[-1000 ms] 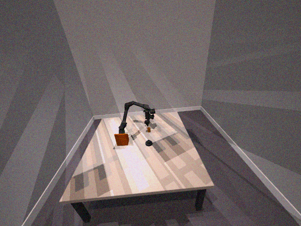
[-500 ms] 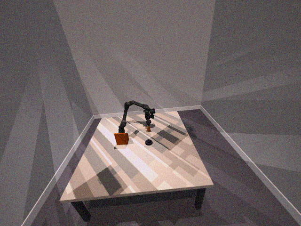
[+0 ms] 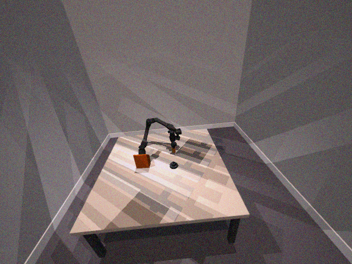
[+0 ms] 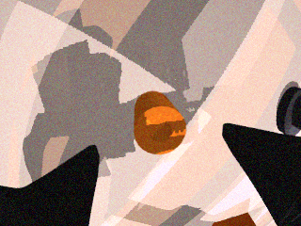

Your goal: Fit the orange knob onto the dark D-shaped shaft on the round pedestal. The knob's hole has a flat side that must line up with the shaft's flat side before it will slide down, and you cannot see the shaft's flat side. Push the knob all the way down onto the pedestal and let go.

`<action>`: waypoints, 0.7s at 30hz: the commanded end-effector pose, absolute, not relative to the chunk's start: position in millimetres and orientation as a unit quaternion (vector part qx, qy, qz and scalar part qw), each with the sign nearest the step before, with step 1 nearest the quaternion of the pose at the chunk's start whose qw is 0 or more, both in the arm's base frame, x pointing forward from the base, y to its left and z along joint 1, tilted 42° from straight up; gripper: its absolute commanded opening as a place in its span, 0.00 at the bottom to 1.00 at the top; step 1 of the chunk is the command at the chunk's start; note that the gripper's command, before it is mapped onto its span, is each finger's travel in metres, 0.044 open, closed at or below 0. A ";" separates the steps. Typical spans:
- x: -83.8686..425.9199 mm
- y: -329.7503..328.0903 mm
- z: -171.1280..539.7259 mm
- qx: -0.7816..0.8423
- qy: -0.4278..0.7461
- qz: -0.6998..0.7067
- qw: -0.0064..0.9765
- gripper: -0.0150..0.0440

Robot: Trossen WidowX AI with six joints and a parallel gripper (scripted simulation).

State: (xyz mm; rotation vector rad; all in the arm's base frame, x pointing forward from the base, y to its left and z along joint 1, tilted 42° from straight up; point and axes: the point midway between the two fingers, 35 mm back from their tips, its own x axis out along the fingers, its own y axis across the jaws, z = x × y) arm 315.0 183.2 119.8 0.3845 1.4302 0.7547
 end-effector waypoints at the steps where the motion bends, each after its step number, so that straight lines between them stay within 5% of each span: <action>1: 314.7 187.3 113.3 0.171 0.637 0.333 0.674 1.00; 21: 314.5 209.3 88.9 0.171 0.637 0.333 0.673 1.00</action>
